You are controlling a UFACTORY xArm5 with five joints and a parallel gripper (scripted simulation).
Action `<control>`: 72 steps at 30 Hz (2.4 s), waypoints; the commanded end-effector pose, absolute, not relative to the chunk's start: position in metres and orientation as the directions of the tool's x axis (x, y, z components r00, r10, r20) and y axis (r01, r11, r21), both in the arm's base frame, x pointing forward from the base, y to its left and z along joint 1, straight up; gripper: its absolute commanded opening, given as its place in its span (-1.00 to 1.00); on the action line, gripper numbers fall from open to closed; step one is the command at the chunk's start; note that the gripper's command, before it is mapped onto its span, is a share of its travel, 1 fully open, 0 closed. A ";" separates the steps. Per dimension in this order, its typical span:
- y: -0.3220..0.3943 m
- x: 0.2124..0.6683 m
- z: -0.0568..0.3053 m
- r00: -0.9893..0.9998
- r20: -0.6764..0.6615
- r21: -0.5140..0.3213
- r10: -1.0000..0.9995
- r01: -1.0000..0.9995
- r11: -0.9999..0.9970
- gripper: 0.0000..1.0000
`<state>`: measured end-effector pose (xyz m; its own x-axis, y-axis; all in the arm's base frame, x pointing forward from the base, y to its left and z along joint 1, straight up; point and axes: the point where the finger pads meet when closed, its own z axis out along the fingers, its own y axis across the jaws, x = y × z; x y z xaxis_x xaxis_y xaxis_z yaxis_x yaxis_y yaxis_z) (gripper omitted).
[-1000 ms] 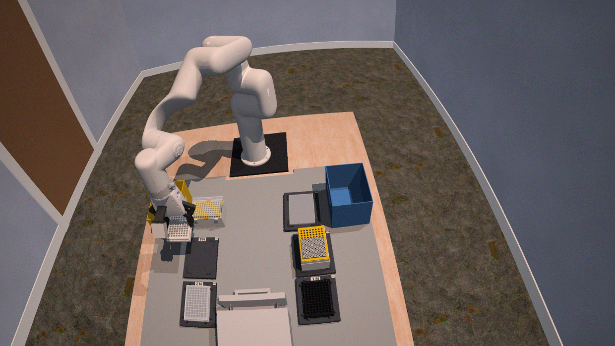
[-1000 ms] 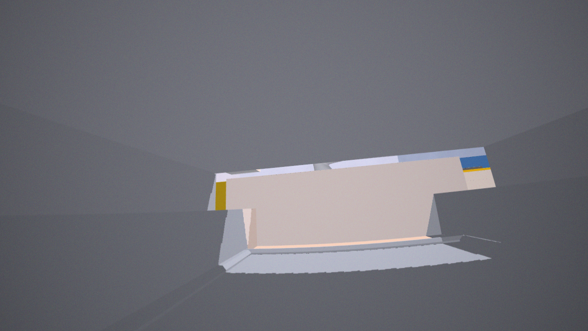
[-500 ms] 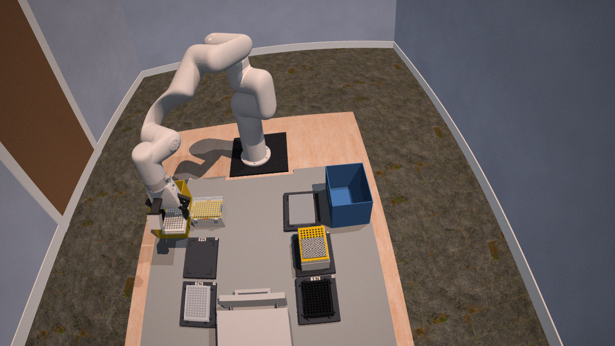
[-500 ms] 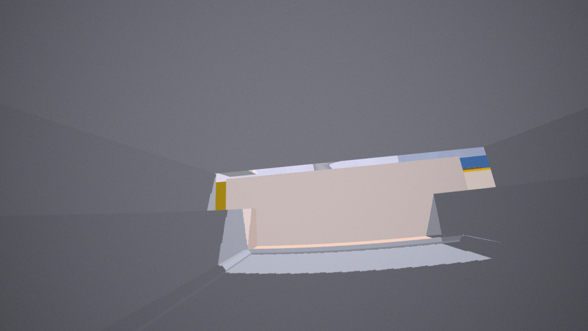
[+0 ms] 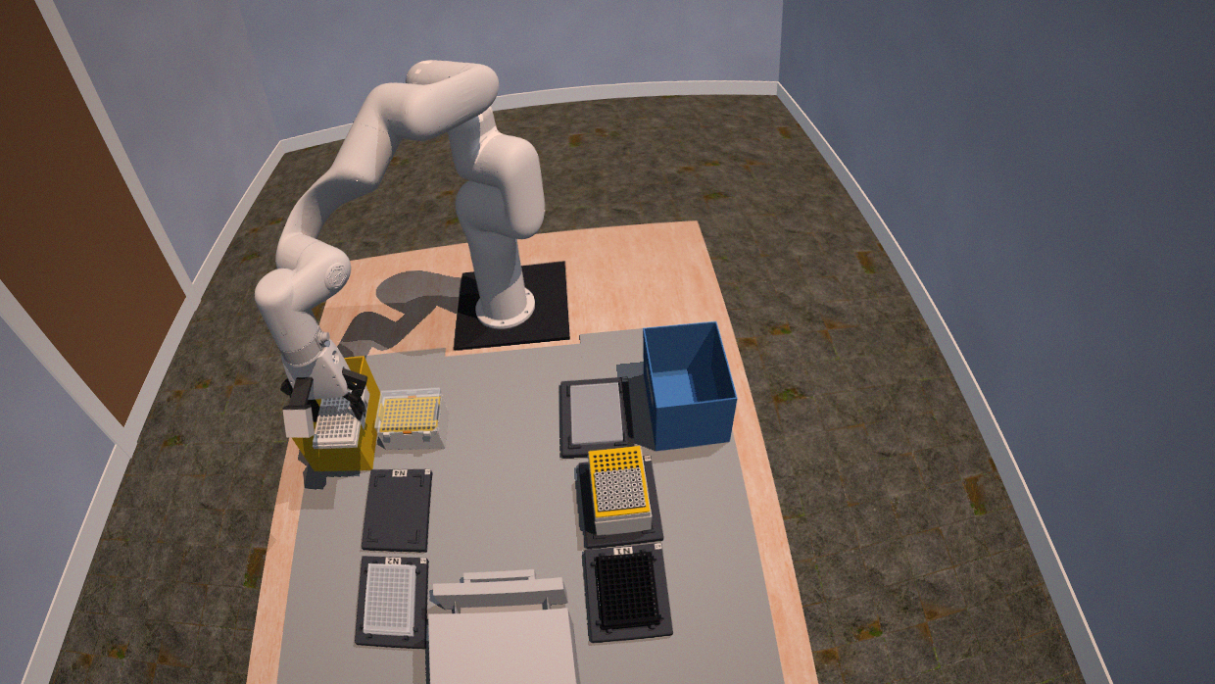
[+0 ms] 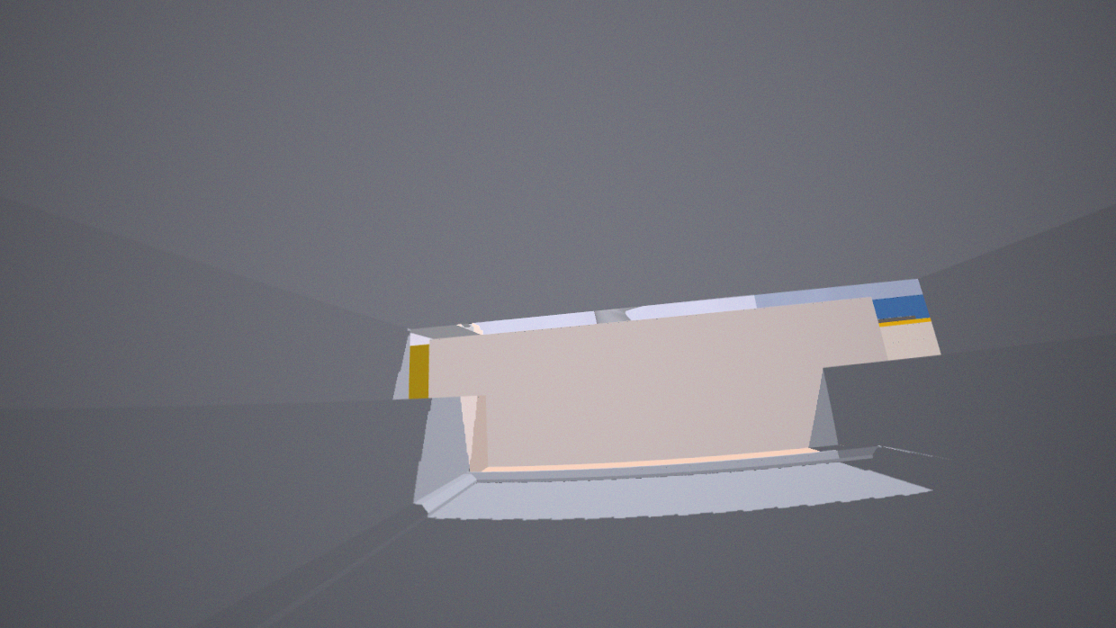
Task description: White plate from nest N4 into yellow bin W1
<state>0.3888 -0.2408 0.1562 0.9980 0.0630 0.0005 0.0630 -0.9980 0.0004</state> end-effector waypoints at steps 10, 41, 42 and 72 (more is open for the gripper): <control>-0.259 0.368 0.158 0.998 0.004 0.003 0.063 0.063 -0.998 -1.00; -0.298 0.320 0.158 0.998 0.004 0.004 0.063 0.063 -0.998 -1.00; -0.298 0.320 0.158 0.998 0.004 0.004 0.063 0.063 -0.998 -1.00; -0.298 0.320 0.158 0.998 0.004 0.004 0.063 0.063 -0.998 1.00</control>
